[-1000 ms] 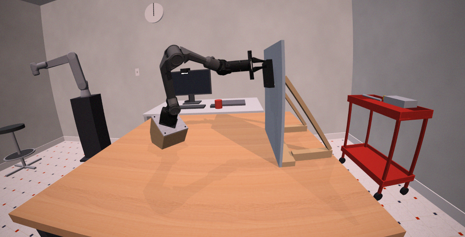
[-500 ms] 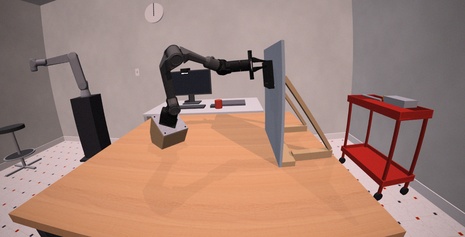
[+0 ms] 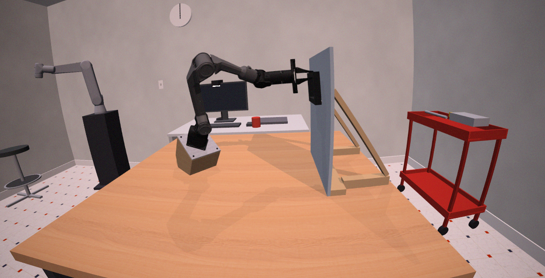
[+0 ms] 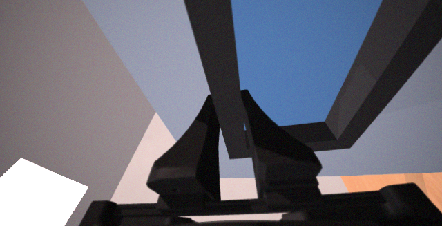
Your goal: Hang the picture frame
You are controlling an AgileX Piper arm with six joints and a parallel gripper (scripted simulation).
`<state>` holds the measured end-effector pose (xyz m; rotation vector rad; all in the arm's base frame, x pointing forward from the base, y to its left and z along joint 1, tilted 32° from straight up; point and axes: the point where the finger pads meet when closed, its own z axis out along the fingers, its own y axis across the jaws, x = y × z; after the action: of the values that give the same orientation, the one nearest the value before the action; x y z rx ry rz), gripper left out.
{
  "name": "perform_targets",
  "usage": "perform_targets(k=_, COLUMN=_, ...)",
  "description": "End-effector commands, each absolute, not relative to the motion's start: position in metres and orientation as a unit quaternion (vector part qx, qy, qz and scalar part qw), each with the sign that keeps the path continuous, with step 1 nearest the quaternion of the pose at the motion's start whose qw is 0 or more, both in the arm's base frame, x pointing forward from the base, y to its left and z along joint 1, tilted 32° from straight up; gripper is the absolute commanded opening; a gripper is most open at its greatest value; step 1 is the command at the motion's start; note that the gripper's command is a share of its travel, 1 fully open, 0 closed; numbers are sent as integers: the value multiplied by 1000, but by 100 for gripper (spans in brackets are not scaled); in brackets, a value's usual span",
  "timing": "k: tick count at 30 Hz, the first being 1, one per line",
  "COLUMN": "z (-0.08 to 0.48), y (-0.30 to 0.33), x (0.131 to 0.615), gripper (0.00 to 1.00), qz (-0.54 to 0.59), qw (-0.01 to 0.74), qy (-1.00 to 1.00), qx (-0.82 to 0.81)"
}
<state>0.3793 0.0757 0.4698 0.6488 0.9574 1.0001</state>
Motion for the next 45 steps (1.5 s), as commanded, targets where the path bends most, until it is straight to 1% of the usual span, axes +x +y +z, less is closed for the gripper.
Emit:
perform_targets(k=1, z=475, y=74, x=377, gripper=0, qz=456, qw=724, qy=427, qx=292)
perform_targets(k=45, z=476, y=73, x=376, gripper=0, qz=462, qw=720, qy=423, qx=296)
